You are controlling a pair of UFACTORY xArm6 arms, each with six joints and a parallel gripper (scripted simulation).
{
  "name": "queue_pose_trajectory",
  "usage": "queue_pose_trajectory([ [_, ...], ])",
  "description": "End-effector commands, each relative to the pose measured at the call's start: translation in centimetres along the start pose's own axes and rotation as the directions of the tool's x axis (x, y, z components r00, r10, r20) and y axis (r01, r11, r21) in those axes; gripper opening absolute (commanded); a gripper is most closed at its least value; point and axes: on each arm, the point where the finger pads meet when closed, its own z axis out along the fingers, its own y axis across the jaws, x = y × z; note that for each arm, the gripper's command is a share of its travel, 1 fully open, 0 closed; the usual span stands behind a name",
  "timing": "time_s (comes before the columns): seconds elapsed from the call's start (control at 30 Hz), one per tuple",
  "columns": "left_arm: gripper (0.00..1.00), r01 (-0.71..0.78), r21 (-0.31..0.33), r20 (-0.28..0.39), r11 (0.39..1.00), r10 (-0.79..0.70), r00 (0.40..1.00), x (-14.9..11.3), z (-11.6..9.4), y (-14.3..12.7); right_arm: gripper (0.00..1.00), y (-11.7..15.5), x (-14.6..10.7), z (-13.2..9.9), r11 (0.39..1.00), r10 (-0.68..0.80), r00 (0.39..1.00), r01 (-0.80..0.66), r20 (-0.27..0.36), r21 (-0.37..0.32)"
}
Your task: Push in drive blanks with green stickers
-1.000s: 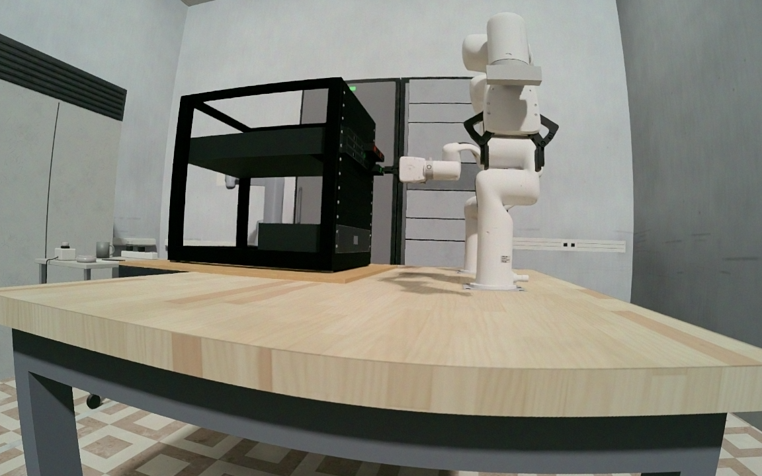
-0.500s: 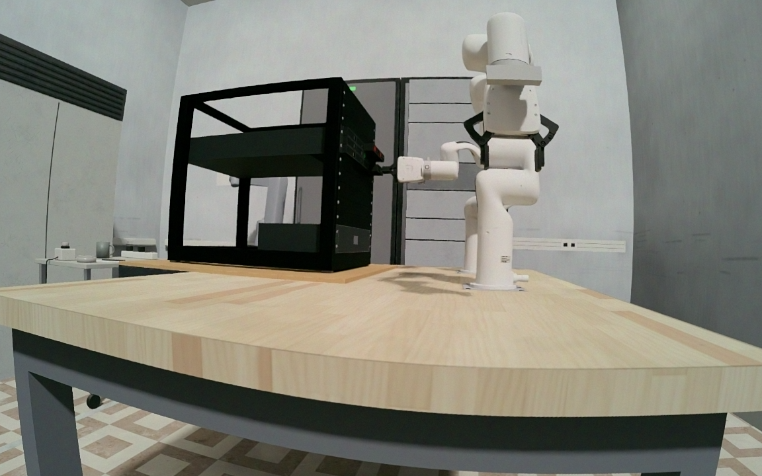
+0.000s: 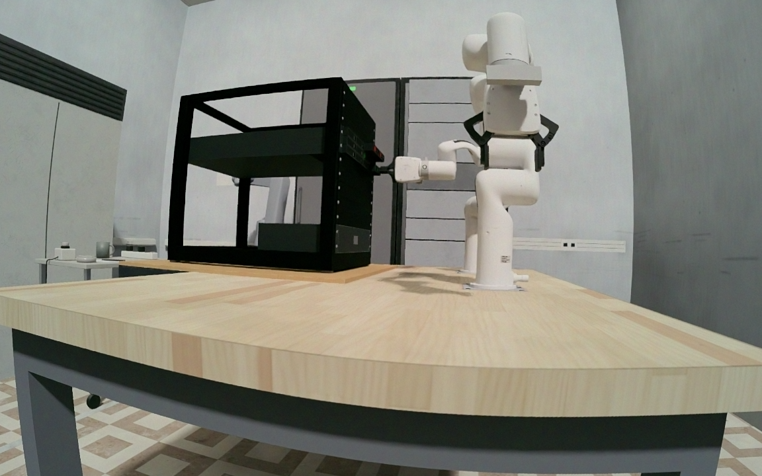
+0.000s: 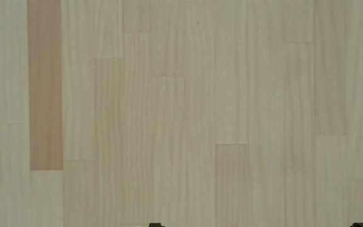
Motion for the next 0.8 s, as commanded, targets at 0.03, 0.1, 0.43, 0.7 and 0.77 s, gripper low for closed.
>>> queue_pose_trajectory([
  [0.03,1.00,0.000,0.000,-0.004,1.000,0.000,1.000,0.1,-0.1,0.0,0.00,-0.2,0.0,0.1,1.000,0.002,1.000,-0.002,0.000,0.004],
  [0.1,1.00,0.000,0.000,-0.004,1.000,0.000,1.000,0.1,-0.1,0.0,0.00,-0.2,0.0,0.1,1.000,0.002,1.000,-0.002,0.000,0.004],
  [0.43,1.00,0.000,0.000,-0.004,1.000,0.000,1.000,0.1,-0.1,0.0,0.00,-0.2,0.0,1.1,1.000,0.002,1.000,-0.002,0.000,0.004],
  [0.7,1.00,0.000,0.000,-0.004,1.000,0.000,1.000,0.1,-0.1,0.0,0.00,-0.2,0.0,1.1,1.000,0.002,1.000,-0.002,0.000,0.004],
  [0.77,1.00,0.000,0.000,-0.004,1.000,0.000,1.000,0.1,-0.1,0.0,0.00,-0.2,0.0,1.1,1.000,0.002,1.000,-0.002,0.000,0.004],
])
